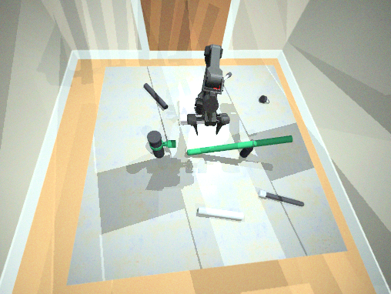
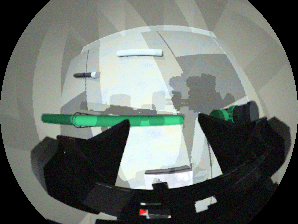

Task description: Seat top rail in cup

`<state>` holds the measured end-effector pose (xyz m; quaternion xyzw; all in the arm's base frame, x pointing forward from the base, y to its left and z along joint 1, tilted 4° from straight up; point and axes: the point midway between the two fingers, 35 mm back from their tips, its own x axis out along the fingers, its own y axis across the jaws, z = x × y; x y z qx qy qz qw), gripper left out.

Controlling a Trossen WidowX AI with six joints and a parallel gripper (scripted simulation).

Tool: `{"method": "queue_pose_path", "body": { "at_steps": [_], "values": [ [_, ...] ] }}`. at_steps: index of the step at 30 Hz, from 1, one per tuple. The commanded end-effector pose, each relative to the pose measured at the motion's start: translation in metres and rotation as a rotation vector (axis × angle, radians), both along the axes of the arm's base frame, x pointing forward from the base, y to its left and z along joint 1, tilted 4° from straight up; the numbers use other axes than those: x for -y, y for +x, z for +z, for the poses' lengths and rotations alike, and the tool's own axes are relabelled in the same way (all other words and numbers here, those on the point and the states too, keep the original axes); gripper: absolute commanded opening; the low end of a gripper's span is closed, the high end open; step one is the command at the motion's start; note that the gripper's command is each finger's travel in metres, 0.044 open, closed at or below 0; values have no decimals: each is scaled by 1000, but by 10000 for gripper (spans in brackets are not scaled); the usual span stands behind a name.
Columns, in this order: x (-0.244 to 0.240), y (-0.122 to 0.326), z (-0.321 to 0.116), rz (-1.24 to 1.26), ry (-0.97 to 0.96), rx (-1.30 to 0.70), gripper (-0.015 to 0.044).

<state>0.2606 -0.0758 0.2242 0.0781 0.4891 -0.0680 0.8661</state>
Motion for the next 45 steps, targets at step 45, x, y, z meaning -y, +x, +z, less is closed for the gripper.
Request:
{"method": "queue_pose_path", "body": {
  "at_steps": [45],
  "values": [
    [-43, 37, -121, 1500, -351, -374, 440]
  ]
}}
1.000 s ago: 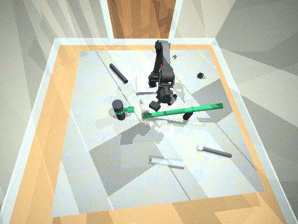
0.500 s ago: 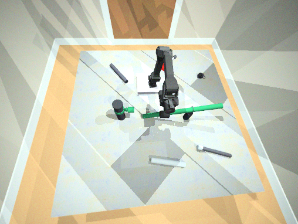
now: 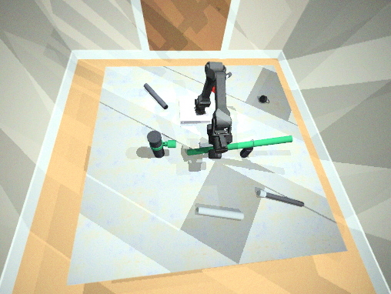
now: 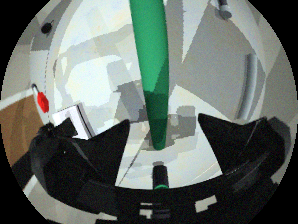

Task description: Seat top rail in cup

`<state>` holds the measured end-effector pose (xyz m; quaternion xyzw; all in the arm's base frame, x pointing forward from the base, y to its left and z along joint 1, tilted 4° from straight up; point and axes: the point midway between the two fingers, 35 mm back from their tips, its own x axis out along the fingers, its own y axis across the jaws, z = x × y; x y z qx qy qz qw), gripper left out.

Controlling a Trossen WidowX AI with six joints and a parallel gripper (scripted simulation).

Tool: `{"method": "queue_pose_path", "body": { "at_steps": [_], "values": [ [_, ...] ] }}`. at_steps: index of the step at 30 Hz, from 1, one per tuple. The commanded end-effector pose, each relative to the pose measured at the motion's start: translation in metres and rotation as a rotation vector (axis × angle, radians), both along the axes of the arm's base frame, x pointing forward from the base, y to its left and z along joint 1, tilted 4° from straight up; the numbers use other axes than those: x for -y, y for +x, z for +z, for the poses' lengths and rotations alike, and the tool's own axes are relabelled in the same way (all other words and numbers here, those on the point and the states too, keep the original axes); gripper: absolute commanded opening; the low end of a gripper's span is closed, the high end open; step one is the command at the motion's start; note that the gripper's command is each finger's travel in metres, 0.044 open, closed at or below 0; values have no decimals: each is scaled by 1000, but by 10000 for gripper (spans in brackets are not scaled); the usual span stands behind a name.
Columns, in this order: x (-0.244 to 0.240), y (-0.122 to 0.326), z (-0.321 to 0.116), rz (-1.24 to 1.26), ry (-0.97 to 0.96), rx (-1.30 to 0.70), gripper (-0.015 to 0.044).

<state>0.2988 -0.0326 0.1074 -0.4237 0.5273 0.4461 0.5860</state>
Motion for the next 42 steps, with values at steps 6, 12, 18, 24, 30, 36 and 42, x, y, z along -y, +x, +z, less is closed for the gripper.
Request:
{"method": "queue_pose_path", "body": {
  "at_steps": [6, 12, 18, 24, 30, 36, 42],
  "values": [
    [0, -1, -11, -2, -4, -6, 440],
    [-1, 0, -21, -2, -4, -6, 440],
    [-1, 1, -31, -2, -4, -6, 440],
    [-2, 1, -41, -2, -4, -6, 440],
    [-3, 1, -50, -2, -4, -6, 440],
    [-4, 1, -60, -2, -4, -7, 440],
    [-4, 1, -64, -2, -4, -7, 387]
  ]
}}
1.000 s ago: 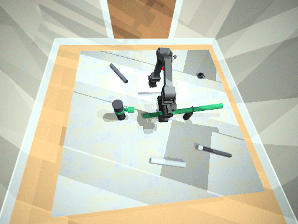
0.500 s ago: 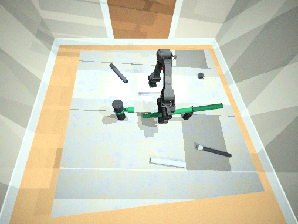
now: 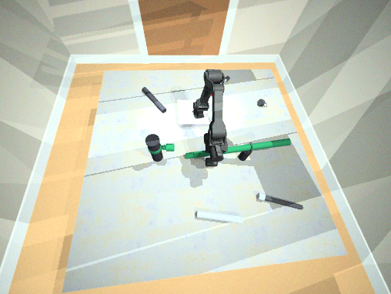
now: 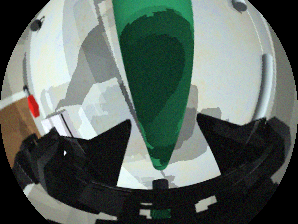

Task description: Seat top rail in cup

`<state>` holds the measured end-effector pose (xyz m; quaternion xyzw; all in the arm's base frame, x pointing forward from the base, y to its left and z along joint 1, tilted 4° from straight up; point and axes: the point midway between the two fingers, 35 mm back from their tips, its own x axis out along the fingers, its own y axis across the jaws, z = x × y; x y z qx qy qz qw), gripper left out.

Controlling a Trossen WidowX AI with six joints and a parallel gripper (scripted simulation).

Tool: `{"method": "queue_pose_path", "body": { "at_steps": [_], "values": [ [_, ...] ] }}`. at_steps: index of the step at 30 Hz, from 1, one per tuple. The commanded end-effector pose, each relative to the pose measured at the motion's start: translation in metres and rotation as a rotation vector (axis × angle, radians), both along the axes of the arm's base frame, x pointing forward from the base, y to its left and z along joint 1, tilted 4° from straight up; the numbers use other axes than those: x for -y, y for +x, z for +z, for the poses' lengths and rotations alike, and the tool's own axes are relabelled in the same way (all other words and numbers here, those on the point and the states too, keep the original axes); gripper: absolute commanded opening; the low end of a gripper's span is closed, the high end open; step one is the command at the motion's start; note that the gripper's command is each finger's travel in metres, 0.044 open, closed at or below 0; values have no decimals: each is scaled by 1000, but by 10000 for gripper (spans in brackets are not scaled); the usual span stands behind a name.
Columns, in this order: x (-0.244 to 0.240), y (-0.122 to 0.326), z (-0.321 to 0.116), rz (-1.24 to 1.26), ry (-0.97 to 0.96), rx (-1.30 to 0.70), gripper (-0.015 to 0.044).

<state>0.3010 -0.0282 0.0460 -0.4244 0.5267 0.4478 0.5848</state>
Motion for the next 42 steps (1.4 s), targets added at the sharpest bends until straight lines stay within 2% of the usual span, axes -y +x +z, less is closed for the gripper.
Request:
{"method": "queue_pose_path", "body": {
  "at_steps": [1, 6, 20, 25, 42],
  "values": [
    [0, -2, -2, -6, -4, -5, 361],
    [0, -2, -2, -6, -4, -5, 230],
    [0, -2, -2, -6, -4, -5, 137],
    [0, -2, 3, -6, -4, -5, 5],
    [40, -17, 67, -26, -307, -89, 0]
  ]
}}
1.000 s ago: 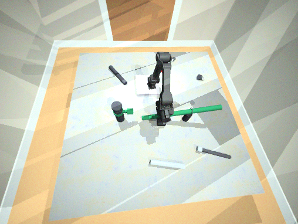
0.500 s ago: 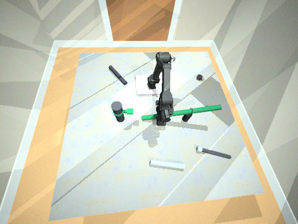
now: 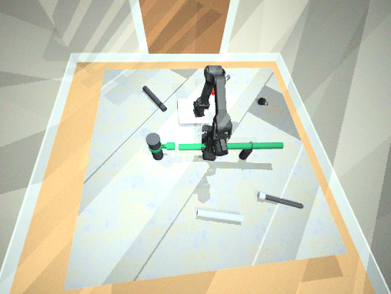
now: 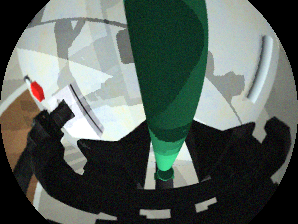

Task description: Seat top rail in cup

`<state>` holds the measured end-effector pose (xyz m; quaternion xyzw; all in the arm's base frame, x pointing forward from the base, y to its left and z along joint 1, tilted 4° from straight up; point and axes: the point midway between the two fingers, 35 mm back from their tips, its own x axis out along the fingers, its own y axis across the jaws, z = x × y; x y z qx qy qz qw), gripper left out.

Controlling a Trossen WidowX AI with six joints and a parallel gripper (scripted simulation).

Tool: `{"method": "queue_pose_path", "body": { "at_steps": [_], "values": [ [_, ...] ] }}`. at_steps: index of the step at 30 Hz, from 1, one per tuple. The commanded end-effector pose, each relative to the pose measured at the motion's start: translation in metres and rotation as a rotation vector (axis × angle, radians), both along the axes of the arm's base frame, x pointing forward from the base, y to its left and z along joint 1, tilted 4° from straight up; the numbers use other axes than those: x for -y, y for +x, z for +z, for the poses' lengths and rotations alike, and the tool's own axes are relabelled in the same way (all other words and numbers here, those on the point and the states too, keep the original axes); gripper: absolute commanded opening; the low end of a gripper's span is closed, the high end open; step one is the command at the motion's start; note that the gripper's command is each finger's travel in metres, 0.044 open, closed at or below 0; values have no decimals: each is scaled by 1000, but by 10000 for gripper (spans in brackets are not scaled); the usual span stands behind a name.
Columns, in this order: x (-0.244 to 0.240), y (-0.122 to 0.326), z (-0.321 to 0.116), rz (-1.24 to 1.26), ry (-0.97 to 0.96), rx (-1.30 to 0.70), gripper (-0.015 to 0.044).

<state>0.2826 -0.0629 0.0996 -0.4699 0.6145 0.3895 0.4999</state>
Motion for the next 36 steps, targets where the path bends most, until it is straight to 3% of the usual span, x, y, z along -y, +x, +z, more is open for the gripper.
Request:
{"method": "queue_pose_path", "body": {
  "at_steps": [1, 36],
  "values": [
    [5, 1, 14, -3, -41, 14, 0],
    [8, 6, 19, -2, -22, 1, 0]
  ]
}}
